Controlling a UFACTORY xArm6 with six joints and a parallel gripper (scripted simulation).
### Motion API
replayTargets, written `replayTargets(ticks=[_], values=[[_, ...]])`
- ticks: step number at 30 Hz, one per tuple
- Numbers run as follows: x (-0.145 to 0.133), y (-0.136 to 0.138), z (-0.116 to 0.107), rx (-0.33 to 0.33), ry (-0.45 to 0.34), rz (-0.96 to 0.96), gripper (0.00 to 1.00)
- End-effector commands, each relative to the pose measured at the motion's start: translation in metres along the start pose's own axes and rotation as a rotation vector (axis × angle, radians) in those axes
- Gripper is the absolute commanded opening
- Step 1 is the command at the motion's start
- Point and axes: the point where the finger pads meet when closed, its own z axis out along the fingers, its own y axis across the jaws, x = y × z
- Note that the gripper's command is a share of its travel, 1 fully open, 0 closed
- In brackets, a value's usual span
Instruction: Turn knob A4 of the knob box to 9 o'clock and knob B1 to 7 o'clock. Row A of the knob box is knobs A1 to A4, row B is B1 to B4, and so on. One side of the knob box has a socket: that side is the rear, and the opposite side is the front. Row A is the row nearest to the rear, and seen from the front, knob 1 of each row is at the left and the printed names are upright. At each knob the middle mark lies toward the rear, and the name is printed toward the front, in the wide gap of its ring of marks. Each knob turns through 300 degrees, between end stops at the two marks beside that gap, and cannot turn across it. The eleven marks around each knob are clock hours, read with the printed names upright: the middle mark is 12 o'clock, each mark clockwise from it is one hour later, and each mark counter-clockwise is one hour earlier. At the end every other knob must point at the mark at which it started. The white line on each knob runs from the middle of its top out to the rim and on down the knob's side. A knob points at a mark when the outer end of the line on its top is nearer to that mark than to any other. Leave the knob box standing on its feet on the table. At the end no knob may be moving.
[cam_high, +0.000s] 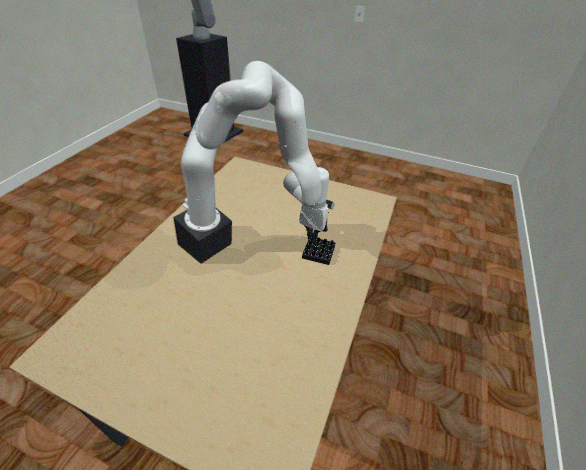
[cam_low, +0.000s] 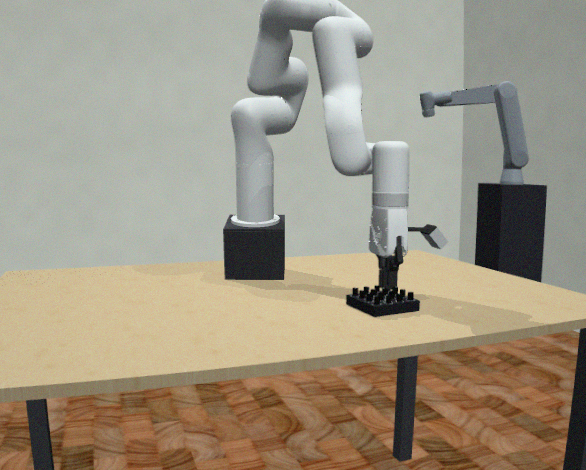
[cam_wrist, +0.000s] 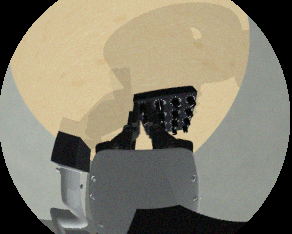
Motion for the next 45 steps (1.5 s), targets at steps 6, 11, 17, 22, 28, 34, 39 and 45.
replayTargets(ticks=[6, 11, 17, 22, 28, 34, 39, 45], values=[[0.0007, 0.0012, -0.0009, -0.003, 0.002, -0.061, 0.08], [0.0007, 0.0012, -0.0009, -0.003, 0.002, -0.181, 0.08], [0.0007, 0.0011, -0.0009, -0.003, 0.001, -0.319, 0.08], [0.0007, 0.0011, -0.0009, -0.003, 0.001, -0.36, 0.08], [0.0007, 0.0011, -0.0009, -0.003, 0.001, -0.365, 0.08], [0.0007, 0.0011, -0.0009, -0.003, 0.001, -0.365, 0.08], [0.0007, 0.0011, -0.0009, -0.003, 0.001, -0.365, 0.19], [0.0007, 0.0011, -0.0009, -0.003, 0.001, -0.365, 0.19]])
